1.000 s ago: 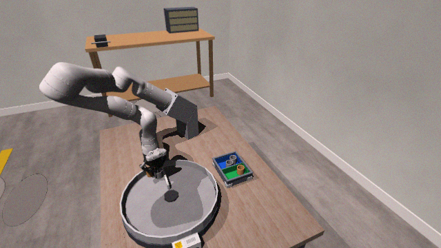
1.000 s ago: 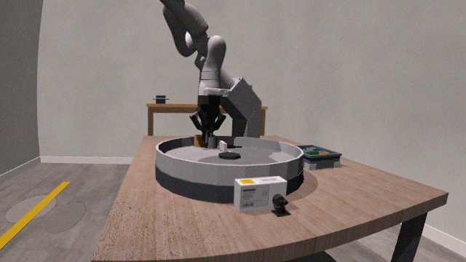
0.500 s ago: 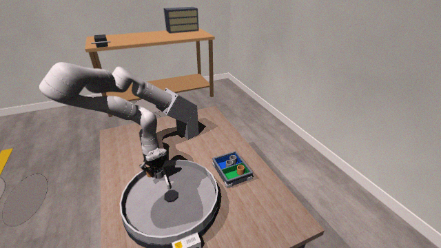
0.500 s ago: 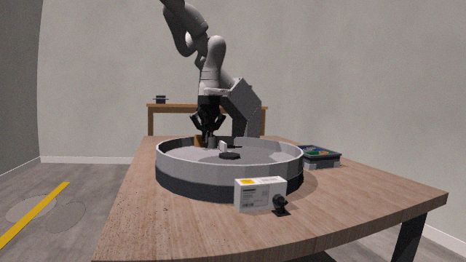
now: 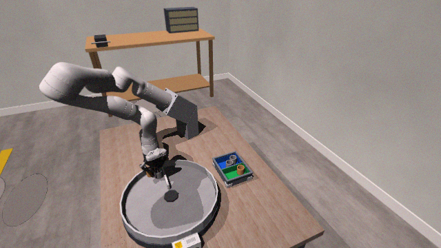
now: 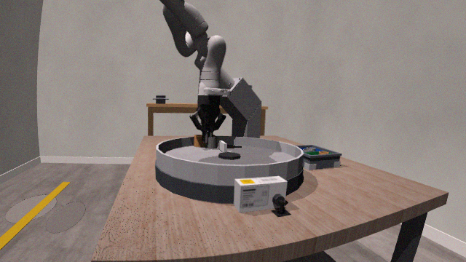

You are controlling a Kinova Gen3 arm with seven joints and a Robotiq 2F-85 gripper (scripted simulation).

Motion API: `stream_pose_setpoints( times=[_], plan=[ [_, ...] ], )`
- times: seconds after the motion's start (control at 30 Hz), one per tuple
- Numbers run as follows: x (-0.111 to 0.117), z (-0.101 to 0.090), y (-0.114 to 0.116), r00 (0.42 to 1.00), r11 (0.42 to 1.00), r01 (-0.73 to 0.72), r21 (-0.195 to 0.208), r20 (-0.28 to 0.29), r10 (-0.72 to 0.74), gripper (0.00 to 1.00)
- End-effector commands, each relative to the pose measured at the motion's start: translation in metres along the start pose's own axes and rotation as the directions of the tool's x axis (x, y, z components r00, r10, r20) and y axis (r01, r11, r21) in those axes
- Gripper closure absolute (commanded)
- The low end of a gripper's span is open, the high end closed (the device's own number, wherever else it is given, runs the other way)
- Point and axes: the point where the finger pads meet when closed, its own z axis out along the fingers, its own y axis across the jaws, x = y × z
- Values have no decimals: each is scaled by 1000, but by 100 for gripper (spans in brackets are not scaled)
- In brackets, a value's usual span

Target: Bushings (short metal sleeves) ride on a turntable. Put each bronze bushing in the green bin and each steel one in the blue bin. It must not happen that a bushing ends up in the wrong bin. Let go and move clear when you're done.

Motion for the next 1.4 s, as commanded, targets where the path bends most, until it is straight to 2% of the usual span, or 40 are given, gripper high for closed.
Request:
stream_pose_setpoints(
  times=[0.0,1.37],
  plan=[
    [0,-2,0,1000,1000,1,1,-1,-1,100],
    [0,-12,0,1000,1000,3,6,-1,-3,100]
  ],
)
